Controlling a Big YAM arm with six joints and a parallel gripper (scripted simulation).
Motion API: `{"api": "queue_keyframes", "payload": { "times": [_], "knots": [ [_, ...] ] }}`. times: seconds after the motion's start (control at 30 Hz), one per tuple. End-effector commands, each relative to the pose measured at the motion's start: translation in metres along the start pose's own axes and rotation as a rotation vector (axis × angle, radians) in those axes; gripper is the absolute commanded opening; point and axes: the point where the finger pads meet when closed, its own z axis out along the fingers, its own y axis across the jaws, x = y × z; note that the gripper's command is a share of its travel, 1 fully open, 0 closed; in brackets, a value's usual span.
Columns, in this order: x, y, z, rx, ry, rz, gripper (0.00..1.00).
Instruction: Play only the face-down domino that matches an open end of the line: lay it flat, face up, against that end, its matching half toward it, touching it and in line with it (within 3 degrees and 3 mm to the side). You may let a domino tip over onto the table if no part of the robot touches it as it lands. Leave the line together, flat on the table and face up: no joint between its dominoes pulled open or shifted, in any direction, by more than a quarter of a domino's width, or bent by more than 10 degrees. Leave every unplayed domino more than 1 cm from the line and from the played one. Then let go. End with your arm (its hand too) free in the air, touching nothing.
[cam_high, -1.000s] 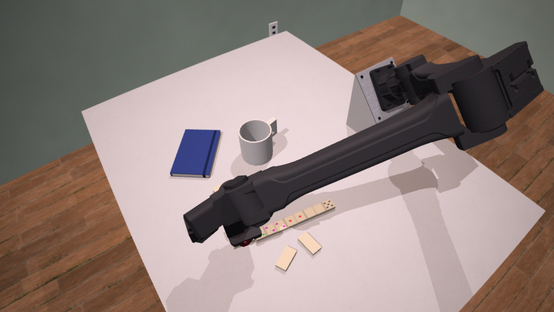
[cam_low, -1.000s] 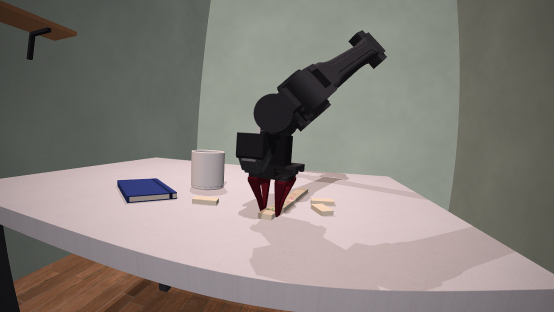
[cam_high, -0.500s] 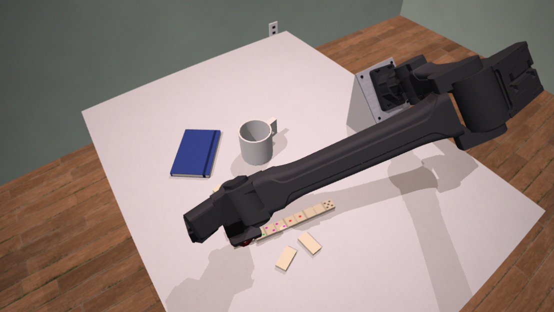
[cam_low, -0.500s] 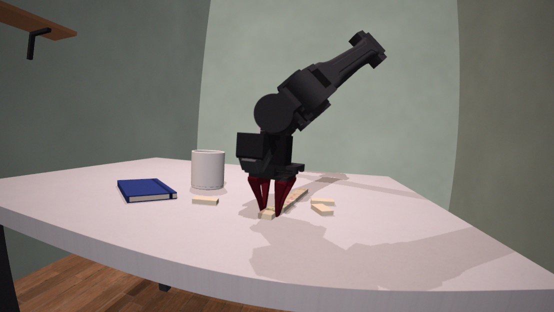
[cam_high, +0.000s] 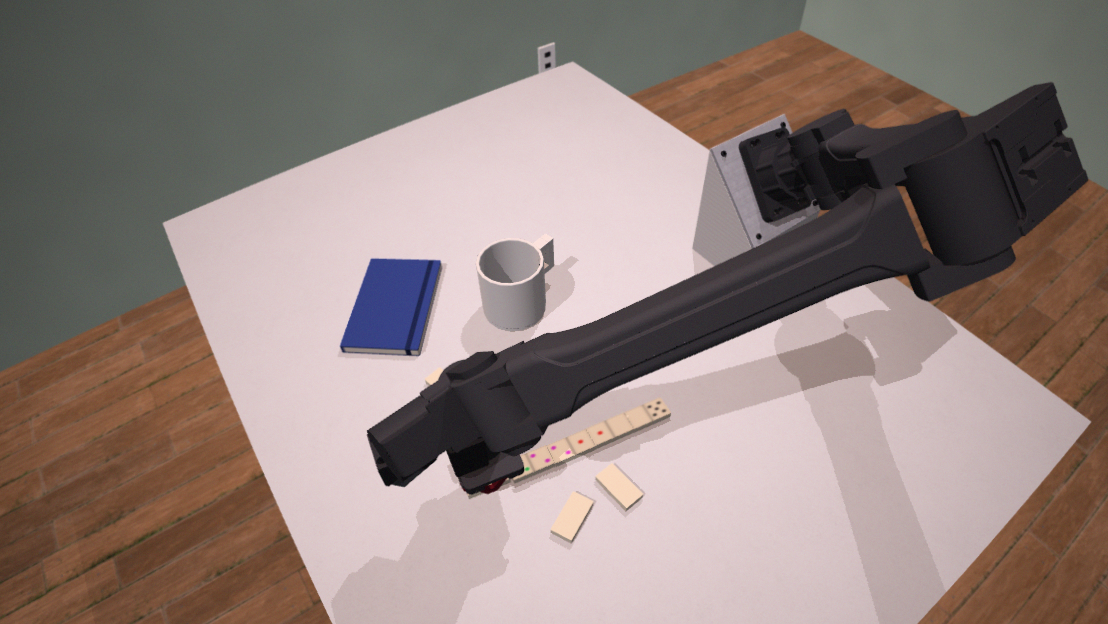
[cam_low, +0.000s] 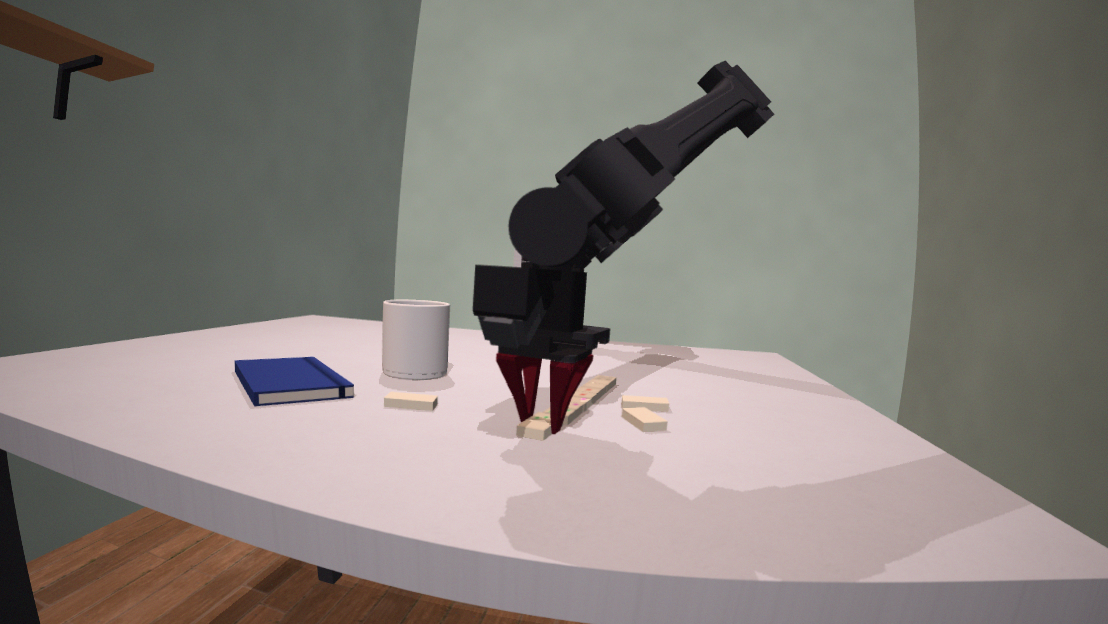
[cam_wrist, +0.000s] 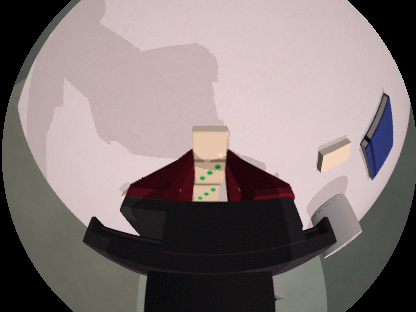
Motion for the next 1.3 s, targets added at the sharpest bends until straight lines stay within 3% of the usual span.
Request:
{"api": "queue_keyframes", "payload": {
  "times": [0.0,0.27,0.3,0.6,0.83,0.87,1.27],
  "knots": [
    [-0.004,0.020,-0.004,0.000,-0.009,-0.028,0.22],
    [-0.004,0.022,-0.004,0.001,-0.009,-0.031,0.22],
    [-0.002,0.004,-0.004,0.000,-0.007,-0.005,0.22],
    [-0.004,0.024,-0.005,0.003,-0.008,-0.033,0.22],
    [-0.004,0.024,-0.005,0.003,-0.008,-0.033,0.22],
    [-0.001,0.004,-0.004,0.004,-0.004,-0.003,0.22],
    [-0.002,0.016,-0.003,0.006,-0.005,-0.019,0.22]
  ]
}}
